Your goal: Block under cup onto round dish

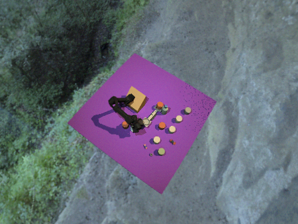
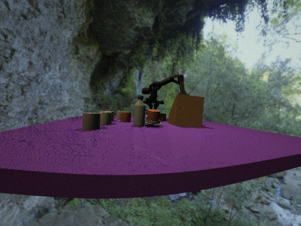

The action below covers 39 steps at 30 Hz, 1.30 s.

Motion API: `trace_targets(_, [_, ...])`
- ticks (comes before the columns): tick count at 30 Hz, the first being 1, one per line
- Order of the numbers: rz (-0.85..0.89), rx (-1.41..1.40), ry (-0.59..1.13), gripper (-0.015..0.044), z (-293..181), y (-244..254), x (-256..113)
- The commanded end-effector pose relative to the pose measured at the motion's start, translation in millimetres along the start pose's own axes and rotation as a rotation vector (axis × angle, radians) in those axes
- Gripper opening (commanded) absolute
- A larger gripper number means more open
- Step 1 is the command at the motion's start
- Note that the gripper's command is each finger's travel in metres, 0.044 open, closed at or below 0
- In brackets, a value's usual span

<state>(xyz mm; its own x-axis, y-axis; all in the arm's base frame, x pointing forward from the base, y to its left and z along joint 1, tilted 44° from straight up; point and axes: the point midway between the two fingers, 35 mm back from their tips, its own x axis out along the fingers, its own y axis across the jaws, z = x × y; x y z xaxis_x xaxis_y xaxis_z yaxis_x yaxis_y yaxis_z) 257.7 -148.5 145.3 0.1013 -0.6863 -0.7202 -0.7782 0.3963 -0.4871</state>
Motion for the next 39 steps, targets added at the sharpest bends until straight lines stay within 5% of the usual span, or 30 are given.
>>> trace_targets(1, [-0.004,-0.005,-0.005,0.0,-0.8,1.3,8.6])
trace_targets(28, [-0.006,-0.006,-0.003,0.0,-1.6,1.5,58.3])
trace_targets(39, [-0.015,0.008,0.0,0.0289,-4.1,-1.8,53.0])
